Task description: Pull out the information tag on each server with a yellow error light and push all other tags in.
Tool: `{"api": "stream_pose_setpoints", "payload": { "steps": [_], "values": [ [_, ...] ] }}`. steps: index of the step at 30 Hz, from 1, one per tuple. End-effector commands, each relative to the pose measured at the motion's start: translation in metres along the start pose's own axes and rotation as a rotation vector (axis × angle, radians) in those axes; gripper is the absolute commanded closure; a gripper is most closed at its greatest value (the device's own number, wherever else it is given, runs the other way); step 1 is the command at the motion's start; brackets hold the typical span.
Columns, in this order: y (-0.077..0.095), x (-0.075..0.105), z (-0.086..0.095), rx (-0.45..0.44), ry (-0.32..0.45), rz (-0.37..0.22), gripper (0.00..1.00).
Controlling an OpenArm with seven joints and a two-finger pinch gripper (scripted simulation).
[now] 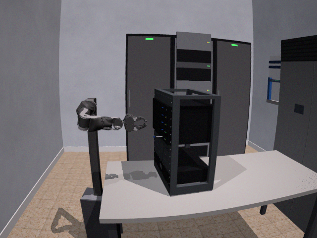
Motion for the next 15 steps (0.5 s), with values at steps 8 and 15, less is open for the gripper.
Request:
{"api": "stream_pose_setpoints", "payload": {
  "steps": [8, 15],
  "values": [
    [0.0006, 0.0000, 0.0002, -0.004, -0.005, -0.003, 0.90],
    [0.0006, 0.0000, 0.0002, -0.004, -0.005, -0.003, 0.90]
  ]
}}
Point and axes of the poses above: the point where the finger pads meet when closed, its own x axis back along the fingers, its own z axis across the jaws, y = z × x, the point moved 1 cm from there along x, back along the fingers, and after that the axes turned 11 degrees about x, right-handed, at the moved point
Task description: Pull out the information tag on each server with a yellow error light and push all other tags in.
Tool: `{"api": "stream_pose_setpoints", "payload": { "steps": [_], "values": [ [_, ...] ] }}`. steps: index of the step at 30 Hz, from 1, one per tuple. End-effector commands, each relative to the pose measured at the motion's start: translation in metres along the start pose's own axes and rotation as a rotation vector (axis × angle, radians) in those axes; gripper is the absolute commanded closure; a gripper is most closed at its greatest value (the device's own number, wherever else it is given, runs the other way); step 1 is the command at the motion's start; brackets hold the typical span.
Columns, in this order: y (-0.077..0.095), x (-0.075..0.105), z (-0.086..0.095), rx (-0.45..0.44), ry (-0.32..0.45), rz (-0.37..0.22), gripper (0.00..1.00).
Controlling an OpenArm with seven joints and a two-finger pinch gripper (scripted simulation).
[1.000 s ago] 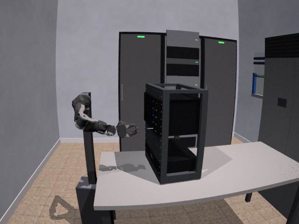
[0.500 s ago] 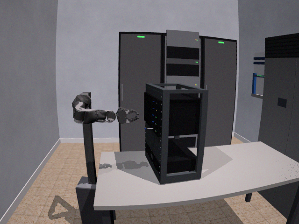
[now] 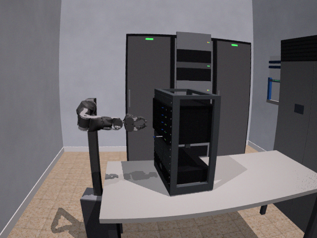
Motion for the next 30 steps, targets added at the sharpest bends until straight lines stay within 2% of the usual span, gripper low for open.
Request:
{"api": "stream_pose_setpoints", "payload": {
  "steps": [1, 30],
  "values": [
    [0.0007, 0.0000, 0.0012, -0.001, 0.001, -0.003, 0.90],
    [-0.0021, 0.0005, -0.0011, -0.002, 0.001, -0.002, 0.90]
  ]
}}
Point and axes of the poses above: the point where the finger pads meet when closed, its own x axis back along the fingers, its own z axis across the jaws, y = z × x, the point moved 1 cm from there along x, back along the fingers, and after that the axes turned 11 degrees about x, right-handed, at the moved point
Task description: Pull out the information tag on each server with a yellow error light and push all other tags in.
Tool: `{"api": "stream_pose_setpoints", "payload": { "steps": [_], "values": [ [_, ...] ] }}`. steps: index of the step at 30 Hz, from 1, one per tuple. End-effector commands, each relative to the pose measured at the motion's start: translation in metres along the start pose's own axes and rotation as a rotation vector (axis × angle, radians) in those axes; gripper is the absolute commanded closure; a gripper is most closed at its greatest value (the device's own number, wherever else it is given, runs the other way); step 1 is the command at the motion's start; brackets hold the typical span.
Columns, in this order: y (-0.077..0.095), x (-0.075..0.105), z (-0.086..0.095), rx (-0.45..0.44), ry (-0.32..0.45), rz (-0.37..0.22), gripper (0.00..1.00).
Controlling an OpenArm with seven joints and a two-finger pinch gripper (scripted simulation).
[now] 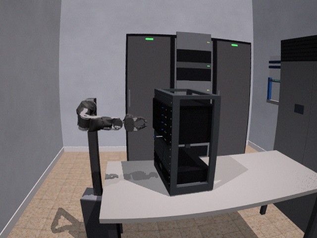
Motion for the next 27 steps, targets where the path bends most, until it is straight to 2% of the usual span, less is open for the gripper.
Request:
{"api": "stream_pose_setpoints", "payload": {
  "steps": [1, 19, 24, 27],
  "values": [
    [-0.001, 0.000, -0.001, 0.000, 0.003, -0.001, 0.90],
    [-0.001, 0.000, -0.001, 0.000, 0.003, 0.000, 0.90],
    [-0.002, -0.002, -0.001, -0.001, 0.004, 0.002, 0.90],
    [-0.003, -0.010, -0.002, -0.002, -0.005, 0.008, 0.90]
  ]
}}
Point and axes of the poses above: the point where the finger pads meet when closed, its own x axis back along the fingers, its own z axis across the jaws, y = z × x, the point moved 1 cm from there along x, back along the fingers, and after that the axes turned 11 degrees about x, right-handed, at the moved point
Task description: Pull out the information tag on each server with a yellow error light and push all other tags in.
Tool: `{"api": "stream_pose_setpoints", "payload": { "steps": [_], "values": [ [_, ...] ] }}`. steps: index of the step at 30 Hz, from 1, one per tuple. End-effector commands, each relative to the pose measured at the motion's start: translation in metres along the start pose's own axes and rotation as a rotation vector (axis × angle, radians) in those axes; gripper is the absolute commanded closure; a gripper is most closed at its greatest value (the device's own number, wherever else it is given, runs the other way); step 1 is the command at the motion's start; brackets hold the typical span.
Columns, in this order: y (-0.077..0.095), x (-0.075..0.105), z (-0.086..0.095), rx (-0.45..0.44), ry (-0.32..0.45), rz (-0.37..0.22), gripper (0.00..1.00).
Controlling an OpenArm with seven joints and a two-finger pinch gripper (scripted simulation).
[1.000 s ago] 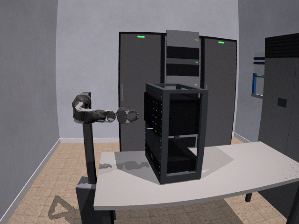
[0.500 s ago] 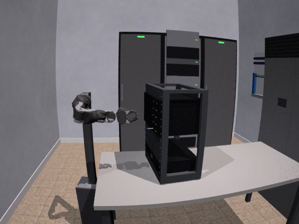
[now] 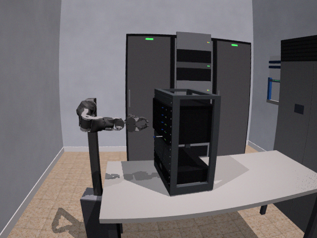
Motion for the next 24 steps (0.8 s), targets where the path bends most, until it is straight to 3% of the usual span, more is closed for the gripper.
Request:
{"api": "stream_pose_setpoints", "payload": {
  "steps": [1, 12, 24],
  "values": [
    [-0.002, -0.005, -0.001, 0.003, -0.010, 0.011, 0.90],
    [-0.002, -0.069, 0.000, 0.005, -0.003, 0.011, 0.90],
    [-0.001, -0.083, 0.001, 0.007, 0.002, 0.004, 0.90]
  ]
}}
Point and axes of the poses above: the point where the finger pads meet when closed, its own x axis back along the fingers, its own z axis across the jaws, y = z × x, the point moved 1 cm from there along x, back along the fingers, and after that the axes turned 11 degrees about x, right-handed, at the moved point
